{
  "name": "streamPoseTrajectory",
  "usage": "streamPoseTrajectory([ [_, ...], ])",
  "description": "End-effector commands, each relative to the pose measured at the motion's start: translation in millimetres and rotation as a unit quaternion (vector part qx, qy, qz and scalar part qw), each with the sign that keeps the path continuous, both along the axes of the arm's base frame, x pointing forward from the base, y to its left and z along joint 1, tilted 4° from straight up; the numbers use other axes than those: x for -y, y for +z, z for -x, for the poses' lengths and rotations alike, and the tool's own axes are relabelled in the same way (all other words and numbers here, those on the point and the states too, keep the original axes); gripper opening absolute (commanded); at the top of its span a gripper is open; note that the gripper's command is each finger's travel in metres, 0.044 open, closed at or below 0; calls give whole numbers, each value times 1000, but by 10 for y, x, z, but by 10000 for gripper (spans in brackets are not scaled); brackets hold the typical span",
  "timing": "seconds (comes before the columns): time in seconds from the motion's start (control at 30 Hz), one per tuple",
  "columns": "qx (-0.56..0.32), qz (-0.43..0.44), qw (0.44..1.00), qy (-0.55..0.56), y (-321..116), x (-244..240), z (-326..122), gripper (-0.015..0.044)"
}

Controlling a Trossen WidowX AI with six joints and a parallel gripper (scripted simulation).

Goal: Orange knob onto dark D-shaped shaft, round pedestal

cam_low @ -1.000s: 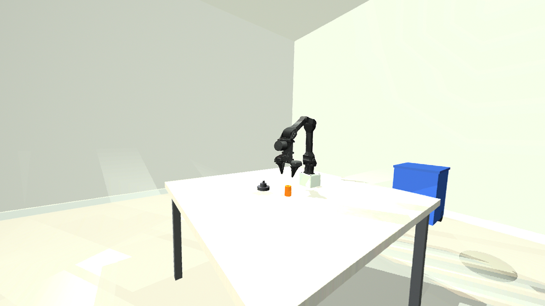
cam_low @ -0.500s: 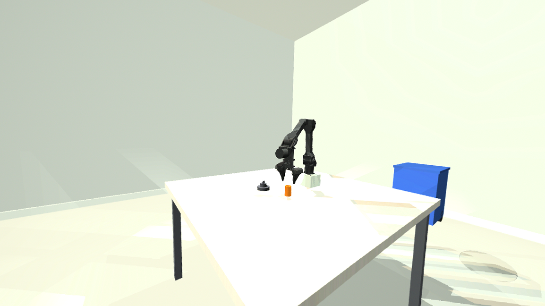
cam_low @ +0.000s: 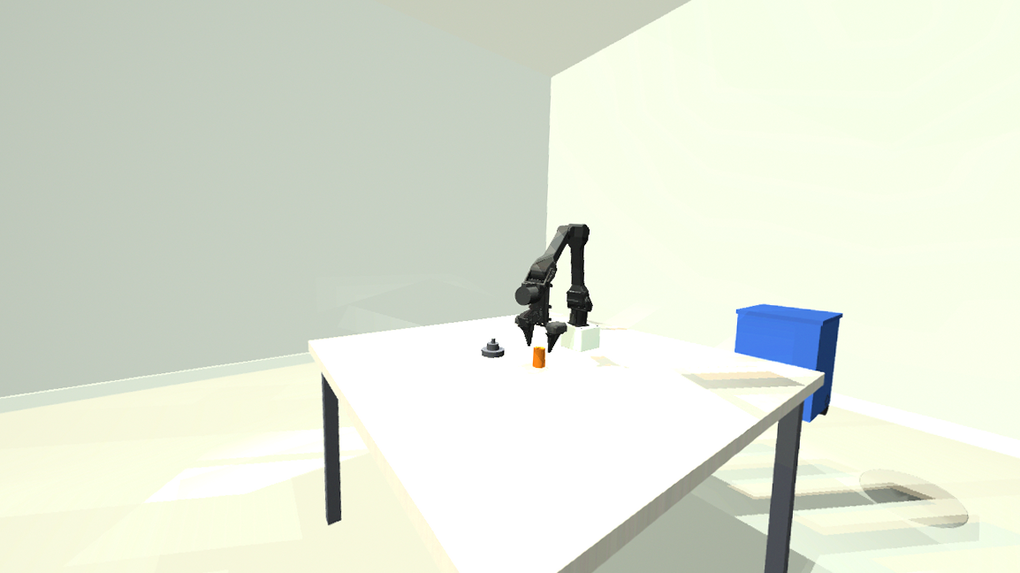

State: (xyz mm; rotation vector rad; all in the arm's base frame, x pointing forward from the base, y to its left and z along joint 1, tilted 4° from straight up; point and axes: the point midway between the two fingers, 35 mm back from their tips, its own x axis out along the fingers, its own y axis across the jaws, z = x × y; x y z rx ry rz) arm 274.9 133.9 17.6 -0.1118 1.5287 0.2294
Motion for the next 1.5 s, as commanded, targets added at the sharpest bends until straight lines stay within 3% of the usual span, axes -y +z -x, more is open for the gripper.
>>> streamPoseTrajectory([
  [0.0, -2, -2, 1000, -3, -65, -9, 5, 440],
  [0.93, -2, -2, 1000, -4, -484, -33, 15, 440],
  [1.23, -2, -2, 1000, -4, -484, -33, 15, 204],
  [1.47, -2, -2, 1000, -4, -484, -33, 15, 157],
])
